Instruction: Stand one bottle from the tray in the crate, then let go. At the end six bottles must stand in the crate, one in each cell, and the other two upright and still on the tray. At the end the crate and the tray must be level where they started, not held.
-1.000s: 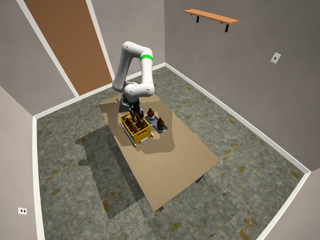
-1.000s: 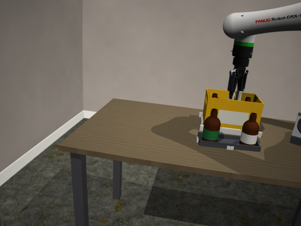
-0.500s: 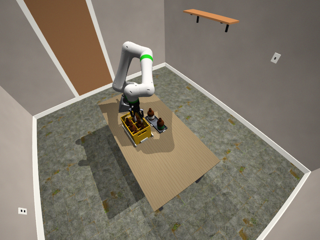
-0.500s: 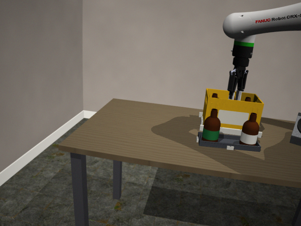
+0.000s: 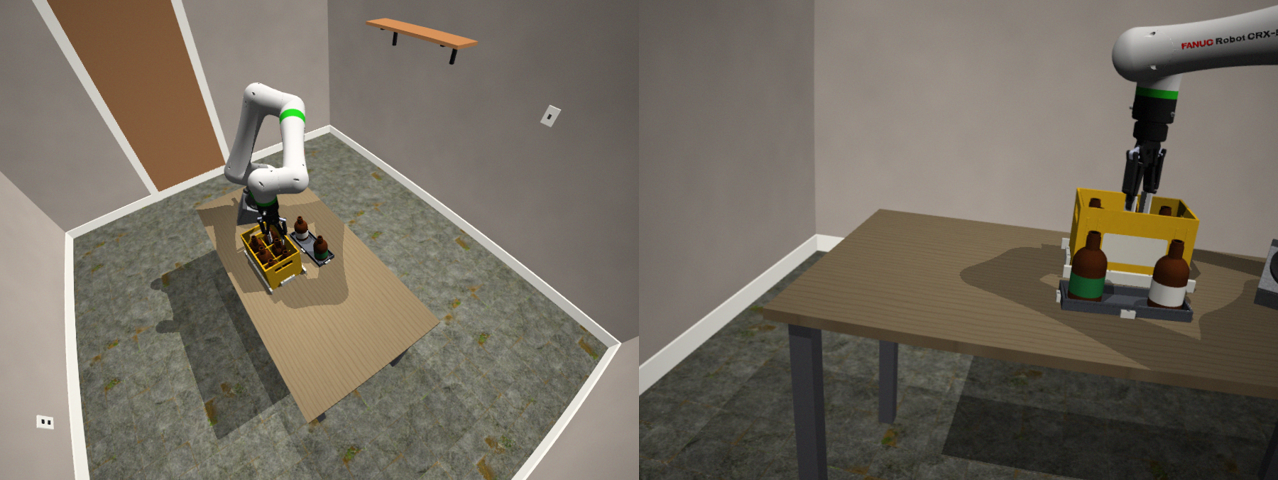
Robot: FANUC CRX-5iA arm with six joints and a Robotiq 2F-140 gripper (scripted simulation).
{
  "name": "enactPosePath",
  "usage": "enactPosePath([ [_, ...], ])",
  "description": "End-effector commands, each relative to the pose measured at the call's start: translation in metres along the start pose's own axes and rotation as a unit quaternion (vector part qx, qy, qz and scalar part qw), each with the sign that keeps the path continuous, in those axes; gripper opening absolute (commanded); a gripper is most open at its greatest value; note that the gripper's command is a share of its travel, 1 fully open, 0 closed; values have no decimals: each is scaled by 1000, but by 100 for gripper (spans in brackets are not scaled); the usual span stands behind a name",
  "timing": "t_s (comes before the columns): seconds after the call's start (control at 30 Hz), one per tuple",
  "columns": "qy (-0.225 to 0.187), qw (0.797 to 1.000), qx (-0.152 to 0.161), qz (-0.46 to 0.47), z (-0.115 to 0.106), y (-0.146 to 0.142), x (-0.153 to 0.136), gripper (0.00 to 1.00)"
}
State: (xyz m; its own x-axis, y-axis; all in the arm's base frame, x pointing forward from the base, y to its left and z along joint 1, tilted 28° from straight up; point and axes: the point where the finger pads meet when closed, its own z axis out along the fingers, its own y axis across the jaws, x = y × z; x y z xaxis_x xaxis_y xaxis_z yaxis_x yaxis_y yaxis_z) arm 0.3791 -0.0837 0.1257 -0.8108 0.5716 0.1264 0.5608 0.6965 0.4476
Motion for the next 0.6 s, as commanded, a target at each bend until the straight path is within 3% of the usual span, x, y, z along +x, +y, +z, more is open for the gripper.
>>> enactPosePath([
  [0.0,0,1000,0,0,-1,0,0,38],
  [0.57,0,1000,0,0,-22,0,0,38],
])
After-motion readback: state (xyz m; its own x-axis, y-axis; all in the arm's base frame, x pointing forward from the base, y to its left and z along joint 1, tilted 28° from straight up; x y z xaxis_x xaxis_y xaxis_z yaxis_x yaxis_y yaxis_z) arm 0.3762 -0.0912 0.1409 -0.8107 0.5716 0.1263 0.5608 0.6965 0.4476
